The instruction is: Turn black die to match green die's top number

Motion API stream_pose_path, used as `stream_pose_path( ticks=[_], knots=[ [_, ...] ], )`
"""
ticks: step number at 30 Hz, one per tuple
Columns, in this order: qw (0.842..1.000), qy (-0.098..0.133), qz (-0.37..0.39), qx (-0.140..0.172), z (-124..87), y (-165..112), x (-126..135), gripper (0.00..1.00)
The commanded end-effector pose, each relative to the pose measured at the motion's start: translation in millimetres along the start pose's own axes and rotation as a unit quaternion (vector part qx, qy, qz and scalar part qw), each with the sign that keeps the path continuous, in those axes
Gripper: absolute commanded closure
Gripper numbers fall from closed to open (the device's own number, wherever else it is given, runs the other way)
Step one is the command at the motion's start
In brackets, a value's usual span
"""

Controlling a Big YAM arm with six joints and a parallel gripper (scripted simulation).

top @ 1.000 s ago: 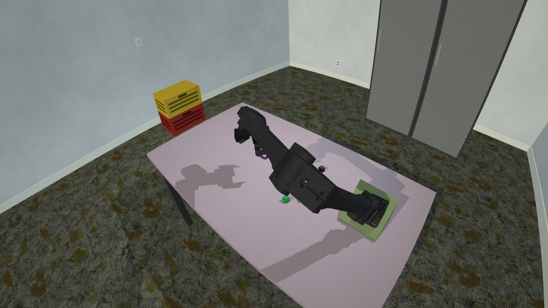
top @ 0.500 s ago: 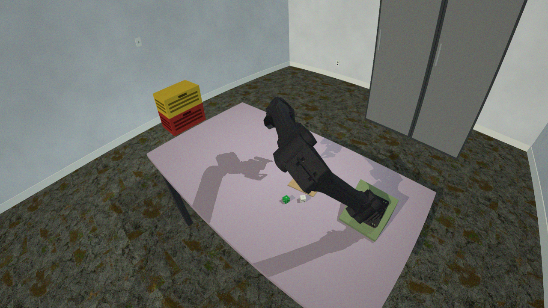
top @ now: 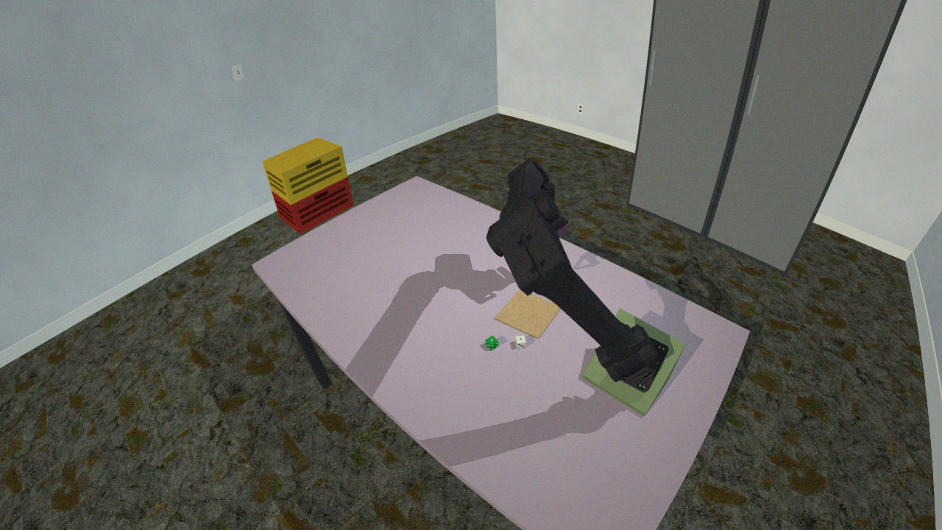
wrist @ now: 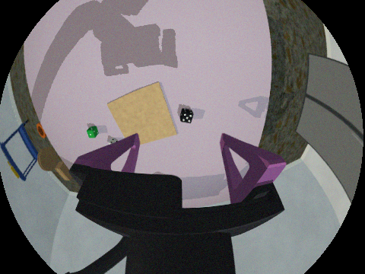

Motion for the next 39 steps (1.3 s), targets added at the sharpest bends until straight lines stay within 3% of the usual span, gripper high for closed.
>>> stream_pose_path(
  ticks=[1,5,7,8,15,39],
  knots=[
    [0.997,0.022,0.076,0.007,2.4,-23.0,-20.0,0.00],
    [0.991,0.039,0.127,0.012,7.0,-40.1,-33.7,0.00],
    [0.991,0.039,0.127,0.012,7.0,-40.1,-33.7,0.00],
    [0.994,0.029,0.105,0.013,5.0,-32.2,-17.8,0.00],
    [0.993,0.036,0.113,0.025,15.6,-36.1,-23.7,0.00],
    [0.993,0.034,0.109,0.021,12.0,-34.7,-21.7,0.00]
  ],
)
Point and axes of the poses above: the point where the finger pads meet when closed, its own z axis out along the fingers, its own x axis across the jaws, y = z × x, the point moved 2 cm from there along -z, back along the fingers
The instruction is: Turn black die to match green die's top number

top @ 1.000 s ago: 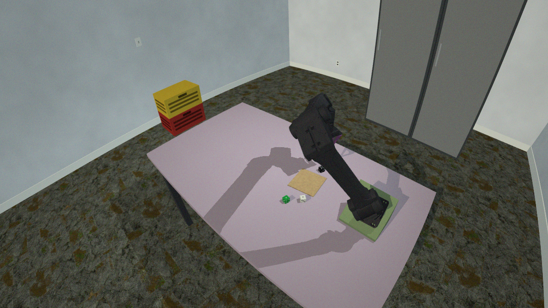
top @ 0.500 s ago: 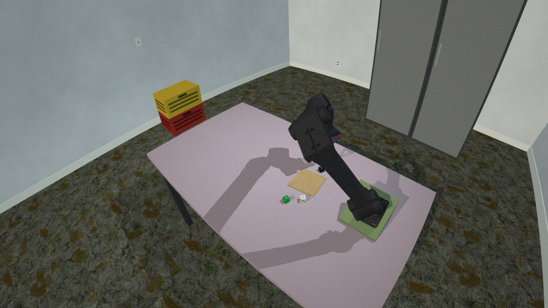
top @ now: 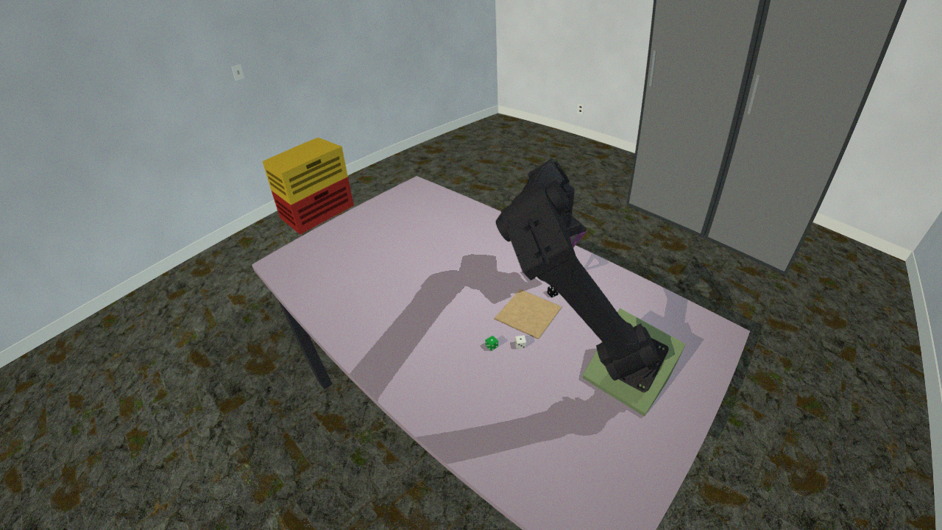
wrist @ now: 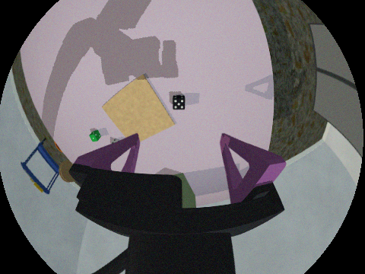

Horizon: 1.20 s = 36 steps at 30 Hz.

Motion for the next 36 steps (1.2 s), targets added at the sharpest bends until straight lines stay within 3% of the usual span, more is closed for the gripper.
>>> stream_pose_path(
  ticks=[1,19,29,33,36],
  knots=[
    [1.000,0.003,0.003,0.009,3.9,-2.7,6.5,0.00],
    [1.000,0.002,-0.022,0.006,6.6,-0.7,4.4,0.00],
    [0.980,0.002,-0.198,0.004,22.5,1.3,2.2,0.00],
    [0.963,0.003,-0.270,0.004,28.3,1.3,2.2,0.00],
    [0.960,0.003,-0.281,0.004,29.2,1.3,2.2,0.00]
  ],
)
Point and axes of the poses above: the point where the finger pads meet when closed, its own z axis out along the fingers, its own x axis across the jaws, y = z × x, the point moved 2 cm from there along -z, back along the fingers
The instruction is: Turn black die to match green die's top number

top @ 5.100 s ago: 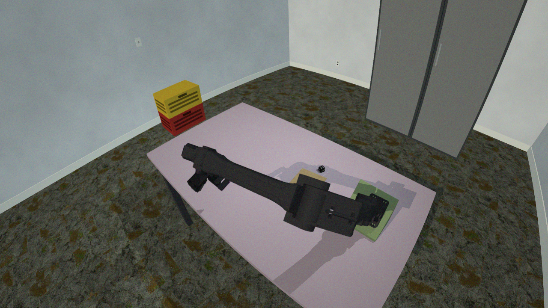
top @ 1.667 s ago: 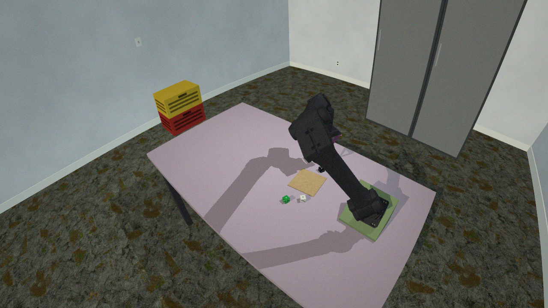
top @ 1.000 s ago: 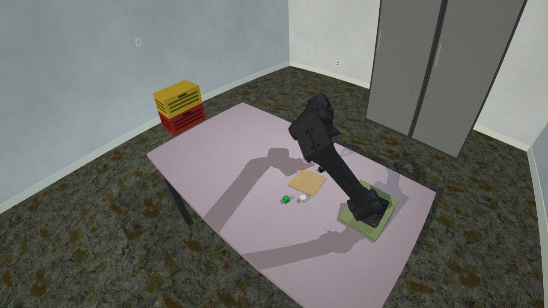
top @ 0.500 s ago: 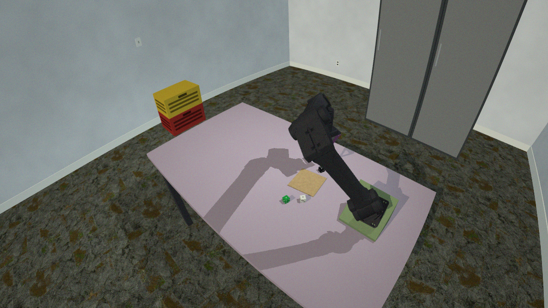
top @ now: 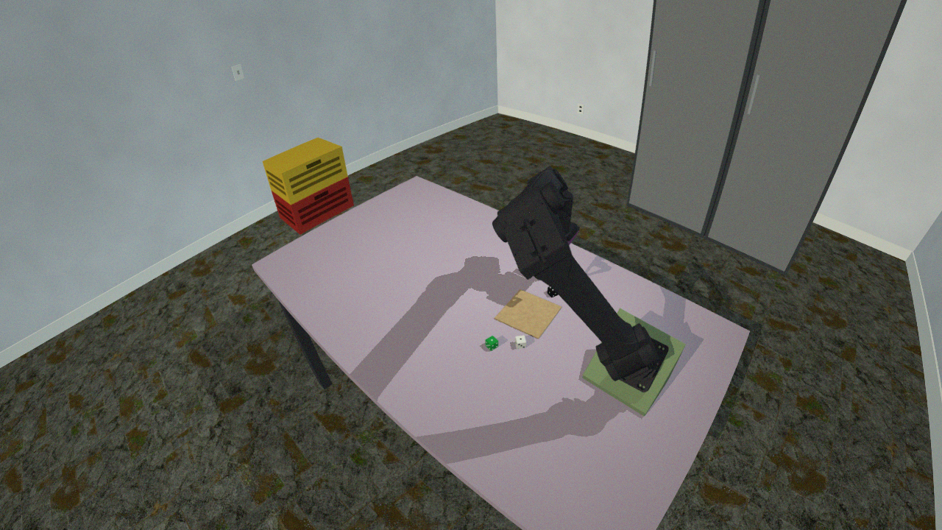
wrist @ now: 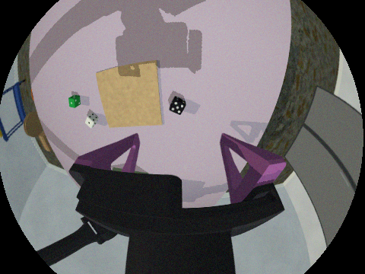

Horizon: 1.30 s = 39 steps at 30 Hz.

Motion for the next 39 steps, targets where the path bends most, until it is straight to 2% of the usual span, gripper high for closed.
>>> stream_pose_path(
  ticks=[1,8,15,17,19,22,23,24,25,29,32,38,39],
  knots=[
    [0.995,0.004,-0.096,0.003,13.1,0.6,1.6,0.00],
    [0.981,0.005,-0.192,0.003,20.7,0.4,1.9,0.00],
    [0.952,0.006,-0.306,0.002,29.8,0.0,2.3,0.00],
    [0.952,0.006,-0.306,0.002,29.8,0.0,2.3,0.00],
    [0.935,0.006,-0.355,0.002,33.8,-0.2,2.5,0.00],
    [0.917,0.006,-0.398,0.001,37.3,-0.4,2.7,0.00],
    [0.917,0.006,-0.398,0.001,37.4,-0.4,2.7,0.00],
    [0.905,0.007,-0.425,0.001,39.6,-0.6,2.9,0.00],
    [0.903,0.007,-0.429,0.001,40.0,-0.6,2.9,0.00],
    [0.870,0.007,-0.493,0.001,45.4,-1.1,3.3,0.00],
    [0.853,0.007,-0.521,0.001,47.9,-1.3,3.5,0.00],
    [0.846,0.007,-0.533,0.001,48.8,-1.4,3.6,0.00],
    [0.846,0.006,-0.534,0.001,47.8,-0.8,4.0,0.60]
  ],
)
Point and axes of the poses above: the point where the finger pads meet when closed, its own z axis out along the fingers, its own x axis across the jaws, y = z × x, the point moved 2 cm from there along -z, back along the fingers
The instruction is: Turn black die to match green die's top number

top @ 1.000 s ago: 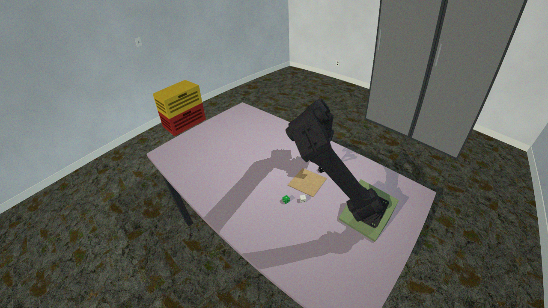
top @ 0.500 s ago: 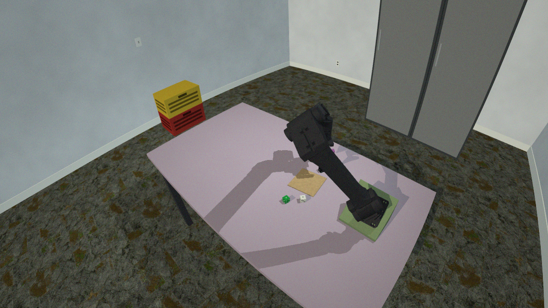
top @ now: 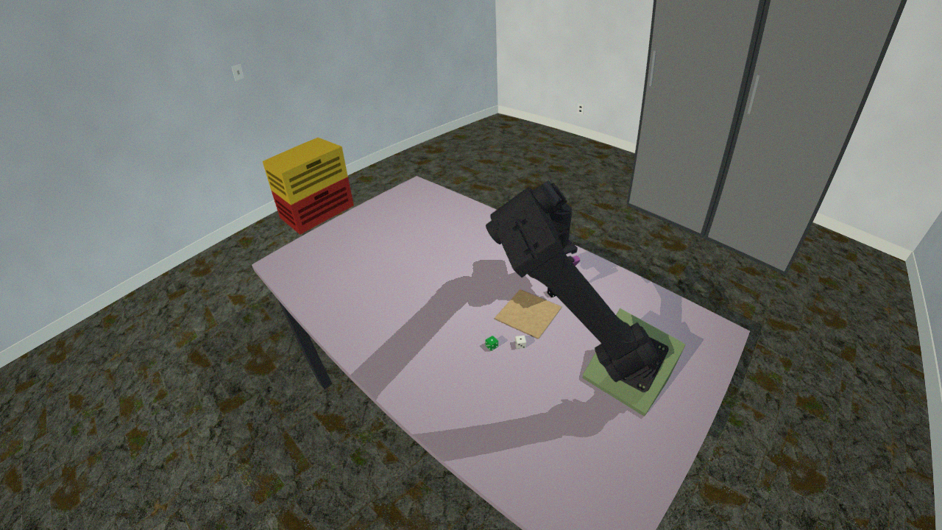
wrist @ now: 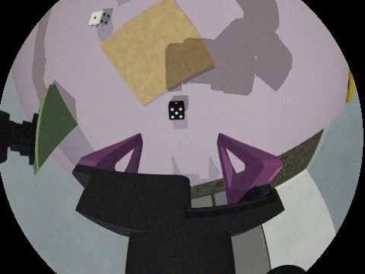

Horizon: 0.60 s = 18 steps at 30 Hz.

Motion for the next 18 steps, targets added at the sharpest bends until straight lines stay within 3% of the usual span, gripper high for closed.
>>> stream_pose_path(
  ticks=[1,18],
  knots=[
    [1.000,0.004,-0.030,-0.001,8.6,3.0,1.5,0.60],
    [1.000,0.004,-0.026,-0.001,8.6,3.0,1.5,0.60]
  ],
)
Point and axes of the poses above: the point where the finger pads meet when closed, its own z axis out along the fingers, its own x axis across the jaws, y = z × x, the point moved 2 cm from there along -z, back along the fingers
